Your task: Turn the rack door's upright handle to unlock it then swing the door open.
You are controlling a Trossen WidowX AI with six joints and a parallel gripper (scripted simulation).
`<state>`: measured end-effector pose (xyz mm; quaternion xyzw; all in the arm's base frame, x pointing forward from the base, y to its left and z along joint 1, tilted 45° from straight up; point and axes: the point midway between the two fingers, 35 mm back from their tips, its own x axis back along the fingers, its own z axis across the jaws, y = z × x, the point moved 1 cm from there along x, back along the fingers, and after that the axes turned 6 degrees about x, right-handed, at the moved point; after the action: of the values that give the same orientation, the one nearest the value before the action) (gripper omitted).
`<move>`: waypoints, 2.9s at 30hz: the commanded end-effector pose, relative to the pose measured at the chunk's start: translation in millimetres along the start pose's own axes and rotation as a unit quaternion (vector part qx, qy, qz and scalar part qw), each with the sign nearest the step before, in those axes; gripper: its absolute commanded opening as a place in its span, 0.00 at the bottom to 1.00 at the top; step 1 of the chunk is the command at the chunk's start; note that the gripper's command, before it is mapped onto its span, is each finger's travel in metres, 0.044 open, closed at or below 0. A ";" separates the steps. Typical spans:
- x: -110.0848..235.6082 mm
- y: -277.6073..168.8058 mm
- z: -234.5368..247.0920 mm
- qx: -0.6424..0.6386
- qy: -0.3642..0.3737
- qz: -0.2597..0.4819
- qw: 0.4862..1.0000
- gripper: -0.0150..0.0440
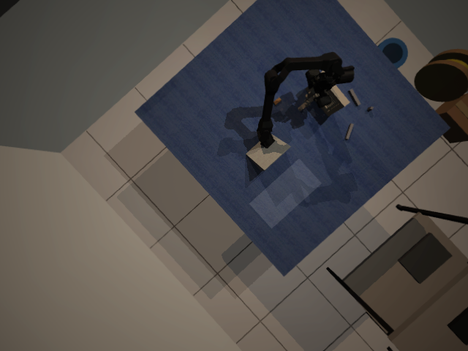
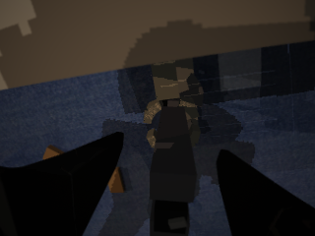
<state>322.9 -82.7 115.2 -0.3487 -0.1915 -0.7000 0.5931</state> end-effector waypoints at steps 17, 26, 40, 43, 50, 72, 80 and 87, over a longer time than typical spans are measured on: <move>0.1 0.3 -0.4 -0.489 0.000 -0.001 0.872 0.74; 0.1 0.3 -0.4 -0.657 0.000 -0.001 0.754 0.74; 0.1 0.3 -0.4 -0.660 0.000 -0.001 0.751 0.69; 0.1 0.3 -0.4 -0.660 0.000 -0.001 0.751 0.66; 0.1 0.3 -0.4 -0.660 0.000 -0.001 0.751 0.58; 0.1 0.3 -0.4 -0.660 0.000 -0.001 0.751 0.33; 0.1 0.2 -0.5 -0.659 0.000 -0.001 0.752 0.28; 0.2 -3.6 -3.4 -0.612 0.000 -0.001 0.791 0.28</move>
<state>322.7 -82.8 114.9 -0.6452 0.2967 -0.6630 0.2367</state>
